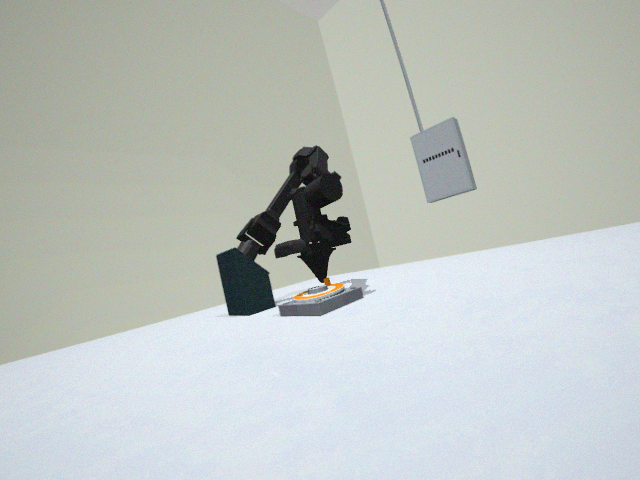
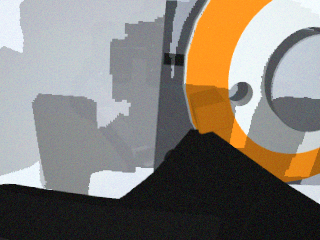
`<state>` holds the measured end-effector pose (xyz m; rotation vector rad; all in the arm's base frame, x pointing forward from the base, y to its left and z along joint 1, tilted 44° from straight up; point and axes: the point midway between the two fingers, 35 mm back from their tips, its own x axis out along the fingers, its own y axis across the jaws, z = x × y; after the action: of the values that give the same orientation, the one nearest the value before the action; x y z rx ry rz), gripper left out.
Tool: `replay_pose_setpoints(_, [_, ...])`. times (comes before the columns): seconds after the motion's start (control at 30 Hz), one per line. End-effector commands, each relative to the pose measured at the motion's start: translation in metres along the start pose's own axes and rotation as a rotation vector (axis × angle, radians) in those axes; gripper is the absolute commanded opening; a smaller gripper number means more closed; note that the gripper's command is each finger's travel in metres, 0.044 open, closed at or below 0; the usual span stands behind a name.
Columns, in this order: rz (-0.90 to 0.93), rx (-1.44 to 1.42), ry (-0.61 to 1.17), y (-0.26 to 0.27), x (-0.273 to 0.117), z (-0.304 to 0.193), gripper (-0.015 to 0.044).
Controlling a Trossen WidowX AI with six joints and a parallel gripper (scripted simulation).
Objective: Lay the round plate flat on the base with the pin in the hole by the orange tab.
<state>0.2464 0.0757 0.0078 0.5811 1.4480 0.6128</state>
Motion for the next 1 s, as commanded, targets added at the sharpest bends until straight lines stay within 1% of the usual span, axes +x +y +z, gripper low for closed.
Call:
replay_pose_setpoints(0.0, [0.004, -0.003, -0.003, 0.003, -0.001, 0.005, 0.0000])
replay_pose_setpoints(0.67, [0.003, -0.003, -0.004, 0.007, 0.000, 0.016, 0.0000])
replay_pose_setpoints(0.97, [0.001, -0.003, -0.003, 0.005, -0.039, 0.012, 0.0000])
